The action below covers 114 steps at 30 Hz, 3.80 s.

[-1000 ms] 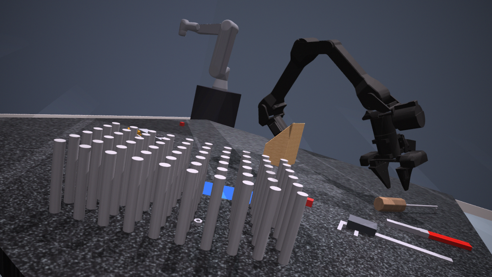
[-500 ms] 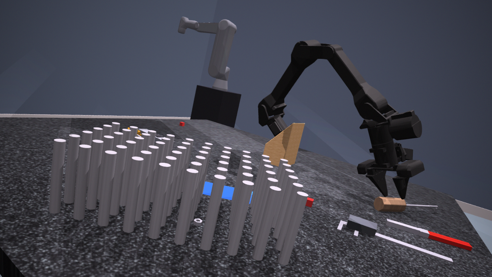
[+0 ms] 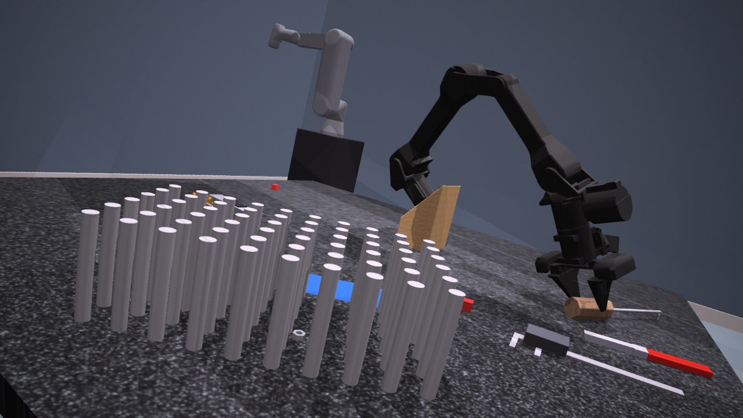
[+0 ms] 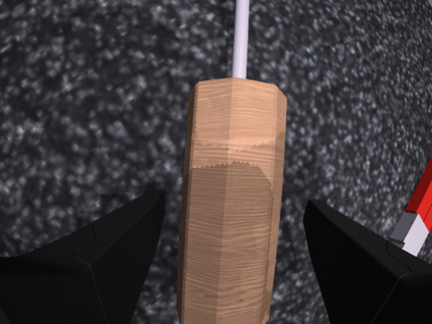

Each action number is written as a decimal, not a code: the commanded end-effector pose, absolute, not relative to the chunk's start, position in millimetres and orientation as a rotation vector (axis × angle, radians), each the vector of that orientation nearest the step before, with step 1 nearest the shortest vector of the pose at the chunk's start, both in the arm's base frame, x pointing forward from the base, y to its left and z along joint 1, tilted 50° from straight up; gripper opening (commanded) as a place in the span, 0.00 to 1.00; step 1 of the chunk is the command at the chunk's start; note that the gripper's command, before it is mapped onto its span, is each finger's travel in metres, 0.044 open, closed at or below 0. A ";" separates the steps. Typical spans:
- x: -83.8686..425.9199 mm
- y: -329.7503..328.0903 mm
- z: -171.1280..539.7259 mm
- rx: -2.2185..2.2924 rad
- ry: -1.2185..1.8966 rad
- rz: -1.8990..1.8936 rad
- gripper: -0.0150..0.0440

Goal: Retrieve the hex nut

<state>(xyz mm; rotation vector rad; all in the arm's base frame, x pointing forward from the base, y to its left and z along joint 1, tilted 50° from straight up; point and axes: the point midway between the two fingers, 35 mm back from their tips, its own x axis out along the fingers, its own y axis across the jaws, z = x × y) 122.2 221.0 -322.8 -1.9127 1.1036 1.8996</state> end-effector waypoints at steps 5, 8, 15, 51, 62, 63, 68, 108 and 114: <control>121.7 217.5 -324.4 -1.920 1.106 1.902 0.64; 121.7 217.5 -324.4 -1.920 1.106 1.902 0.60; 121.7 217.5 -324.4 -1.920 1.106 1.902 0.53; 139.0 336.1 -188.4 -1.896 1.179 1.743 0.25; 182.3 314.2 -134.2 -1.860 1.255 1.428 0.25; 186.0 311.8 -129.1 -1.856 1.260 1.400 0.25; 200.4 300.9 -107.1 -1.817 1.263 1.309 0.25; 271.9 133.4 73.5 -1.482 1.247 0.229 0.25; 270.6 103.3 96.6 -1.417 1.212 0.070 0.25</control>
